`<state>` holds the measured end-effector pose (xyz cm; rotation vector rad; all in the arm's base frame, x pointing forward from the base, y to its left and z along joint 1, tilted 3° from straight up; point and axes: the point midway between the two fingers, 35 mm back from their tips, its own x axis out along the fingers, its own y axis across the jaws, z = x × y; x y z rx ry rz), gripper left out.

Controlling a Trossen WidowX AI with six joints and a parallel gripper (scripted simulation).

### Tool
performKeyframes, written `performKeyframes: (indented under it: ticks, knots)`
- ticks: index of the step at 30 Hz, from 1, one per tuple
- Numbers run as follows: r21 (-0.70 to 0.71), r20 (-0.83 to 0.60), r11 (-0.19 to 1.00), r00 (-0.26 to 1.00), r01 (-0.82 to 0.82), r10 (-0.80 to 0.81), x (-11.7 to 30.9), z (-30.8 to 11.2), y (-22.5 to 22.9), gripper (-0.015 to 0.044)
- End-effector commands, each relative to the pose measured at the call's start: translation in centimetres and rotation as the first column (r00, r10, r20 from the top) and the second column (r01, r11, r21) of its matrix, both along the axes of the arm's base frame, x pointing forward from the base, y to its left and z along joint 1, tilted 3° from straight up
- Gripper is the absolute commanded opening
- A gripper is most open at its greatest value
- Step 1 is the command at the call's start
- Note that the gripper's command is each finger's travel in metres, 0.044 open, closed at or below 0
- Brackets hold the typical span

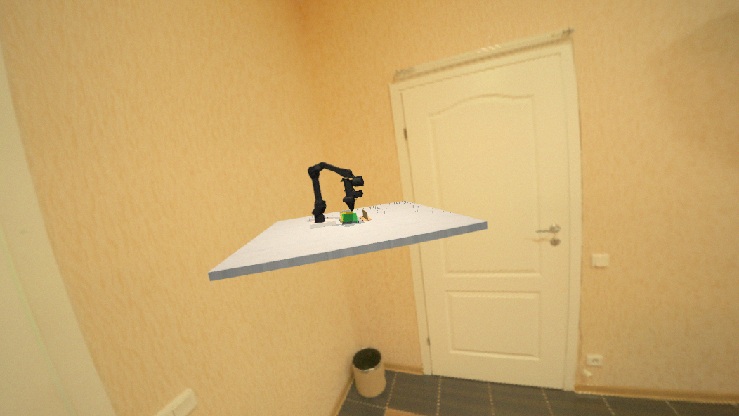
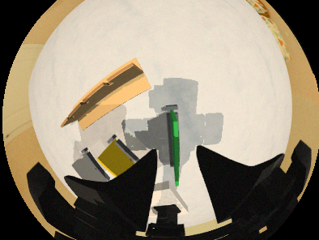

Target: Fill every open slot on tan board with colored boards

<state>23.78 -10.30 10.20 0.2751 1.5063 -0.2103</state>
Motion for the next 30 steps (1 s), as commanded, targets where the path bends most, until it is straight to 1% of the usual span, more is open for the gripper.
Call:
performKeyframes:
  ticks: [1, 30]
  knots:
    - [-0.002, -0.006, 1.000, 1.000, -0.005, 0.005, -0.1, -0.6, 0.0, 0.0184]
    - [-0.002, -0.006, 1.000, 1.000, -0.005, 0.005, 0.1, -4.5, 0.1, 0.0184]
